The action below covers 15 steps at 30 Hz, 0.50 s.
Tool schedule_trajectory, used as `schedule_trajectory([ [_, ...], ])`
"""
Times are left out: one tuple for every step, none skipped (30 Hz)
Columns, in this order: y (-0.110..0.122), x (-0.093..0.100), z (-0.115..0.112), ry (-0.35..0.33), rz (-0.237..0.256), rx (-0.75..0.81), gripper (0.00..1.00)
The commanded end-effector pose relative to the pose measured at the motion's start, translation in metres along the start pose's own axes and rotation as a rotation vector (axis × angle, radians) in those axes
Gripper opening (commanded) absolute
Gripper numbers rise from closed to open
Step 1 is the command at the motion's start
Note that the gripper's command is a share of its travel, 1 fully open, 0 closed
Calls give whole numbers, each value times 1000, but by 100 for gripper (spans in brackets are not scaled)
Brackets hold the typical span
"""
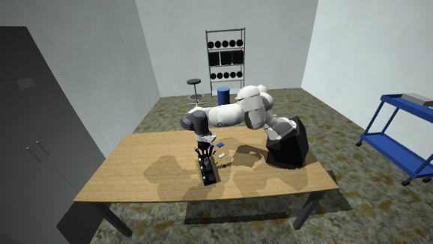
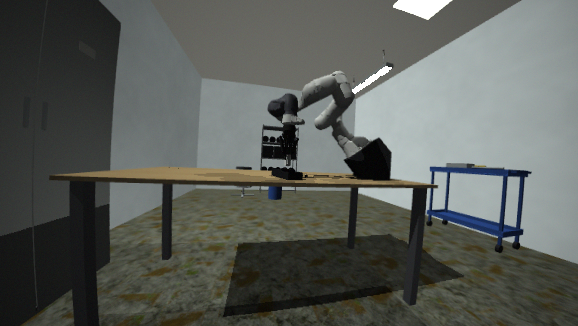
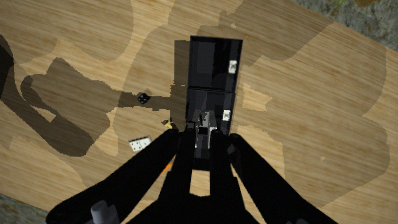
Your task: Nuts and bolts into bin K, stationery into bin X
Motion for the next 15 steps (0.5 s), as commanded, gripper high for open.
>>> schedule_trajectory([
  [0, 0, -1, -1, 3, -18, 6],
  [0, 0, -1, -1, 3, -18, 6],
  [0, 0, -1, -1, 3, -18, 6],
  [0, -2, -1, -1, 3, -18, 6],
  [0, -4, -1, -1, 3, -18, 6],
  [0, -6, -1, -1, 3, -18, 6],
  [0, -8, -1, -1, 3, -18, 6],
  [0, -10, -1, -1, 3, -18, 6],
  [0, -12, -1, -1, 3, -18, 6],
  [0, -14, -1, -1, 3, -18, 6],
  [0, -16, -1, -1, 3, -18, 6],
  [0, -18, -1, -1, 3, -18, 6],
  [0, -20, -1, -1, 3, -18, 6],
  [0, -22, -1, -1, 3, -18, 6],
  [0, -22, -1, -1, 3, -18, 6],
])
Point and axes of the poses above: the point where the finger pads meet when closed, its own x axis back along the fingers, its own y axis across the jaws, z = x × y, the point moved 2 cm from there along x, back along the fingers
